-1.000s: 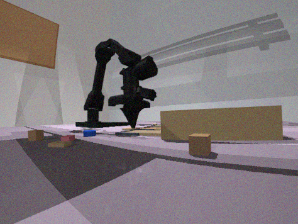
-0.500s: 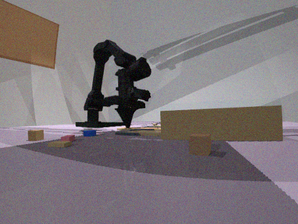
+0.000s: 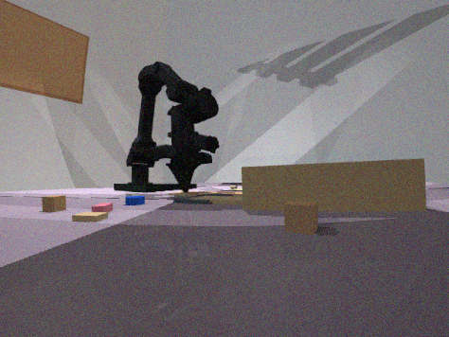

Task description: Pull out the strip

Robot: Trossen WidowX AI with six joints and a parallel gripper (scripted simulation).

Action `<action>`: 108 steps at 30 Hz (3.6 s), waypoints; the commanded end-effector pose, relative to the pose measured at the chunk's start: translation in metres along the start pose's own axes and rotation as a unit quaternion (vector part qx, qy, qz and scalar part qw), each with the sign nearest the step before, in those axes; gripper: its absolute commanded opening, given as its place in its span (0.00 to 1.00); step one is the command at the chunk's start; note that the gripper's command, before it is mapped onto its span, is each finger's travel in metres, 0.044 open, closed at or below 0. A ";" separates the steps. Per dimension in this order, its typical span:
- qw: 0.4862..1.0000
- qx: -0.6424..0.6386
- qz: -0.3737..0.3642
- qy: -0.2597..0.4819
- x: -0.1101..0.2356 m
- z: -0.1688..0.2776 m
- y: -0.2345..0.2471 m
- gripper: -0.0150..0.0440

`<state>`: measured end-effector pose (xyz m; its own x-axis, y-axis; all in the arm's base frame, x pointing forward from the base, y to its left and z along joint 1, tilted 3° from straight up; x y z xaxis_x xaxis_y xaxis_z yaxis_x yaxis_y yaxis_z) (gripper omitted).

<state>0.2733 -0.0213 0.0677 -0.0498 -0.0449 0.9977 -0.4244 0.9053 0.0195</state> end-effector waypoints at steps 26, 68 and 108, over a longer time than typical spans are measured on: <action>1.000 0.001 -0.007 0.019 -0.006 0.046 0.009 0.25; 1.000 0.001 -0.007 0.019 -0.005 0.059 0.011 0.25; 1.000 -0.021 -0.006 0.015 0.049 -0.029 -0.006 1.00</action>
<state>0.2887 -0.0195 0.1177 -0.0216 -0.0446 0.9988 -0.3932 0.9189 0.0325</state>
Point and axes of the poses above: the point midway between the two fingers, 35 mm back from their tips, its own x axis back along the fingers, its own y axis across the jaws, z = x × y, the point moved 5 cm from there along x, back along the fingers, and after that the axes turned 10 degrees about x, right-handed, at the moved point
